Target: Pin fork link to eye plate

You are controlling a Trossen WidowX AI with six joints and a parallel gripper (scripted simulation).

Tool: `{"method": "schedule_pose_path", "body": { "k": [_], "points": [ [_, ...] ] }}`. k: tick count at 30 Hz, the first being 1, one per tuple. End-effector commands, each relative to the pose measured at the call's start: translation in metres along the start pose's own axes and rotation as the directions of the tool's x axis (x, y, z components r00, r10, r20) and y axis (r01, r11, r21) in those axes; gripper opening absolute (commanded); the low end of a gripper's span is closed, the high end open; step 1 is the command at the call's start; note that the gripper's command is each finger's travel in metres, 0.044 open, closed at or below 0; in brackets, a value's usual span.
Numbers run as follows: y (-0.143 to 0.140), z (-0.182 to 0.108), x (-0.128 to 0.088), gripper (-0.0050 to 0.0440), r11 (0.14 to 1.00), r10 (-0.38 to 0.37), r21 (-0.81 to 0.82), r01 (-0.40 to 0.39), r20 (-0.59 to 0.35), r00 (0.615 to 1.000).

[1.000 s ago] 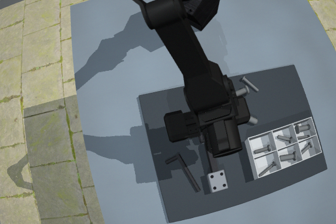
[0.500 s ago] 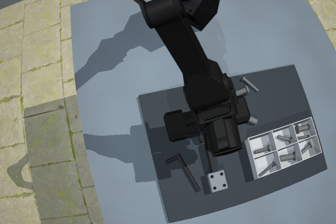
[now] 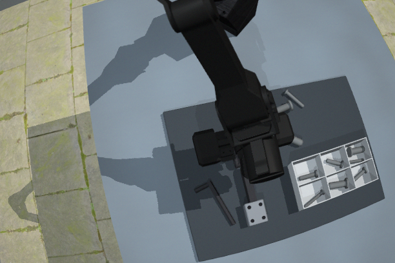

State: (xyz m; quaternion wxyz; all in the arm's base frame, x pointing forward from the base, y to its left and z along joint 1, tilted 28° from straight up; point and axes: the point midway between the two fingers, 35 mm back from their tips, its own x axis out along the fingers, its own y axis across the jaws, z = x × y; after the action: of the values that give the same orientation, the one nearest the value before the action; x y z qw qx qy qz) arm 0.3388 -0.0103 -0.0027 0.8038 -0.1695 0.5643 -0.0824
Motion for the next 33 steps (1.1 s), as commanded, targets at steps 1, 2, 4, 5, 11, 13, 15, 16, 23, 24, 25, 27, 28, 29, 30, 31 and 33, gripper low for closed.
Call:
{"method": "schedule_pose_path", "body": {
  "k": [1,2,4,5,11,13,15,16,23,24,25,27,28,29,30,31,33],
  "points": [
    [0.0003,0.0003,-0.0011,0.0123,1.0,0.002,-0.001,-0.002,0.002,1.0],
    [0.0003,0.0003,-0.0011,0.0123,1.0,0.002,-0.001,-0.002,0.002,1.0],
    [0.0003,0.0003,-0.0013,0.0123,1.0,0.002,-0.001,-0.002,0.002,1.0],
    [0.0003,0.0003,-0.0013,0.0123,1.0,0.002,-0.001,-0.002,0.002,1.0],
    [0.0003,0.0003,-0.0021,0.0123,1.0,0.002,-0.001,-0.002,0.002,1.0],
    [0.0002,0.0001,-0.0021,0.0123,1.0,0.002,-0.001,-0.002,0.002,1.0],
    [0.0001,-0.0005,-0.0021,0.0123,1.0,0.002,-0.001,-0.002,0.002,1.0],
    [0.0001,-0.0005,-0.0021,0.0123,1.0,0.002,-0.001,-0.002,0.002,1.0],
    [0.0001,0.0005,-0.0021,0.0123,1.0,0.002,-0.001,-0.002,0.002,1.0],
    [0.0001,0.0005,-0.0021,0.0123,1.0,0.002,-0.001,-0.002,0.002,1.0],
    [0.0001,0.0007,-0.0021,0.0123,1.0,0.002,-0.001,-0.002,0.002,1.0],
    [0.0,0.001,-0.0021,0.0123,1.0,0.002,-0.001,-0.002,0.002,1.0],
    [0.0,0.0012,-0.0021,0.0123,1.0,0.002,-0.001,-0.002,0.002,1.0],
    [0.0,0.0015,-0.0021,0.0123,1.0,0.002,-0.001,-0.002,0.002,1.0],
    [0.0,0.0015,-0.0021,0.0123,1.0,0.002,-0.001,-0.002,0.002,1.0],
    [0.0,0.0017,-0.0021,0.0123,1.0,0.002,-0.001,-0.002,0.002,1.0],
    [0.0,0.002,-0.0021,0.0123,1.0,0.002,-0.001,-0.002,0.002,1.0]
  ]
}}
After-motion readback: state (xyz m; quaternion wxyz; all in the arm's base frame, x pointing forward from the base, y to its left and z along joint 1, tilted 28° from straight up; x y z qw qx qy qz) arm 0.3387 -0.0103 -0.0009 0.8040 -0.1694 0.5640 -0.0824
